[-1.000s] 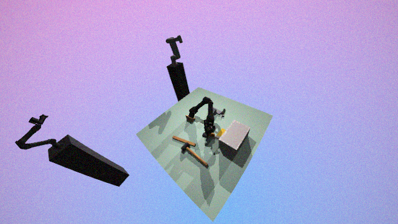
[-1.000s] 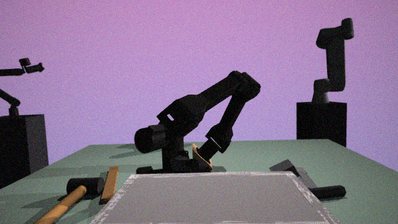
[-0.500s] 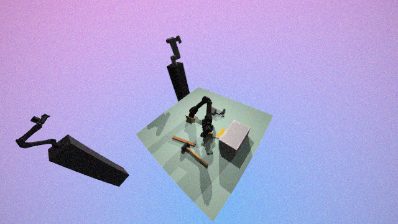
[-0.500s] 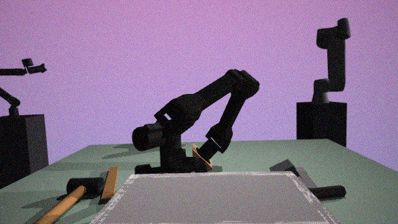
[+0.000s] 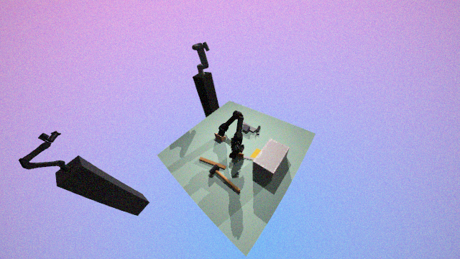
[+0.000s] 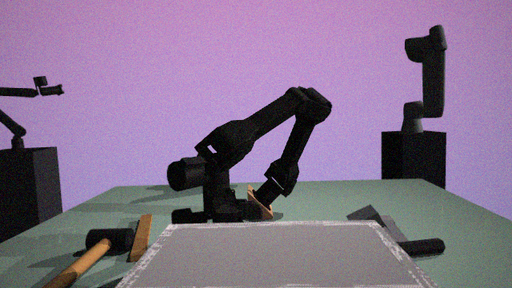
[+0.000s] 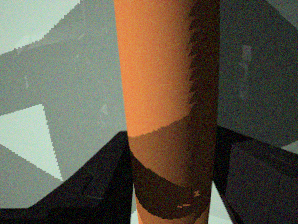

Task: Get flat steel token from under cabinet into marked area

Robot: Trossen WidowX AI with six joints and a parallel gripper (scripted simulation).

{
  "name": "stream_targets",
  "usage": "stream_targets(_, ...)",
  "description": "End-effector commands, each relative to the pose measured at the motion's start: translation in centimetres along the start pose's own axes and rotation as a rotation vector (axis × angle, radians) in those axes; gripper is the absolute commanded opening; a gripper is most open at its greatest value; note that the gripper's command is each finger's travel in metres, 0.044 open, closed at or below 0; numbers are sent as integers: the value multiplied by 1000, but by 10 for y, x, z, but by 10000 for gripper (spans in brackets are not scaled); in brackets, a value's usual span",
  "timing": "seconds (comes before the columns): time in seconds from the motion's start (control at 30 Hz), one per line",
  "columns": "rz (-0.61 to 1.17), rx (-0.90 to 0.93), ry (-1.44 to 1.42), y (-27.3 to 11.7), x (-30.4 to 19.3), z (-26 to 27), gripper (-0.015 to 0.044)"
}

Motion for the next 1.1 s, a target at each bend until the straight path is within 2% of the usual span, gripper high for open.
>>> stream_targets(0.0, 1, 3, -3, 1, -7, 1, 0)
stream_targets(1.07, 2, 0, 1, 0, -58, -5, 0)
Point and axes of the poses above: the point midway between the two fingers, 35 mm back from their tips, its own y axis out along the fingers, its own z axis across the jaws, x = y × z, the point moved 3 cm from there along -y, back along the fingers
